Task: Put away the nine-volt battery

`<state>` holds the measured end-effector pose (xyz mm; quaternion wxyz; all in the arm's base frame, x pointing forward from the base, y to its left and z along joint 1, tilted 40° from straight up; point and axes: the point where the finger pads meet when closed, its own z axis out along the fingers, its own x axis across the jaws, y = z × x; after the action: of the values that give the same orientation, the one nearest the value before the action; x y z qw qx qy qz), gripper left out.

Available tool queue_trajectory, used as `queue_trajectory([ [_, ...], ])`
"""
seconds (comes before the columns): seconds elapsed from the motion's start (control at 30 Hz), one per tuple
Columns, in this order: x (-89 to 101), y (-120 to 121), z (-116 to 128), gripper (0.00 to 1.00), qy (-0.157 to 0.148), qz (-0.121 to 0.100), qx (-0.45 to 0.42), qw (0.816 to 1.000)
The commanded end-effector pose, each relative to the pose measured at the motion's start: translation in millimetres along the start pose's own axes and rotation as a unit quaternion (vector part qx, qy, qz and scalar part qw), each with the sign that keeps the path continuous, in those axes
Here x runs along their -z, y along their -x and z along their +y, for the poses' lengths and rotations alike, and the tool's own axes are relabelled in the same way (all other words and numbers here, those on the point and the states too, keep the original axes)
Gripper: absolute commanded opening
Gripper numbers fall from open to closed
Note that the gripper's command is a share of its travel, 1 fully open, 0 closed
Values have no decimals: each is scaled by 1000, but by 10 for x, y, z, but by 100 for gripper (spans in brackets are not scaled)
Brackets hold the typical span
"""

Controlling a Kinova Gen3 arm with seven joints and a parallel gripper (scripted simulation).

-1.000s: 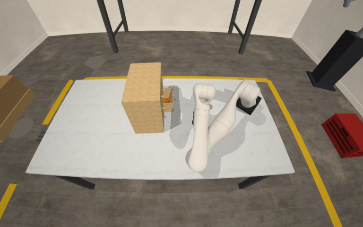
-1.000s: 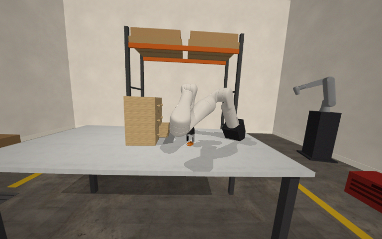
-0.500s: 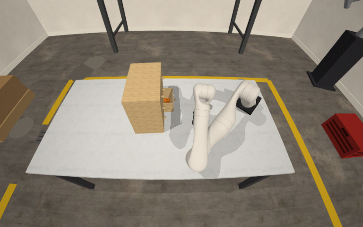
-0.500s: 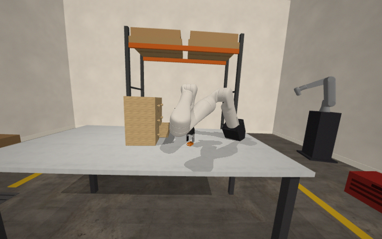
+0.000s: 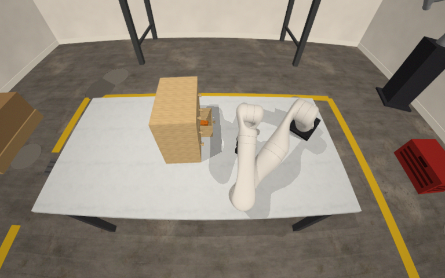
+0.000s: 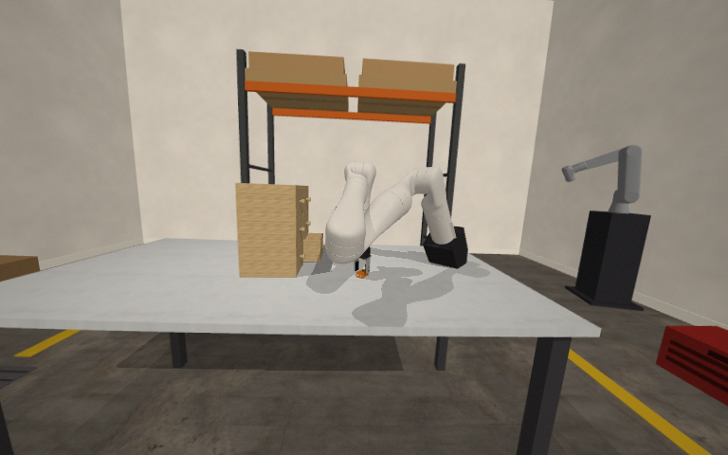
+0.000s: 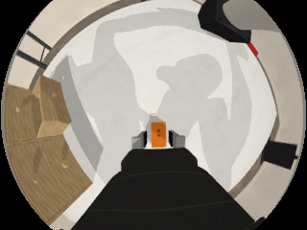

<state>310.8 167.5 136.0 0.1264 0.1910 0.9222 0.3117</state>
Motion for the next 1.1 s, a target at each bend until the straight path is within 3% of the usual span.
queue_trajectory([
  [0.0,-37,-19,-13,81,6,-8,2,1000],
  [0.5,-151,-18,-12,81,6,-8,2,1000],
  [1.07,-159,-18,-13,81,6,-8,2,1000],
])
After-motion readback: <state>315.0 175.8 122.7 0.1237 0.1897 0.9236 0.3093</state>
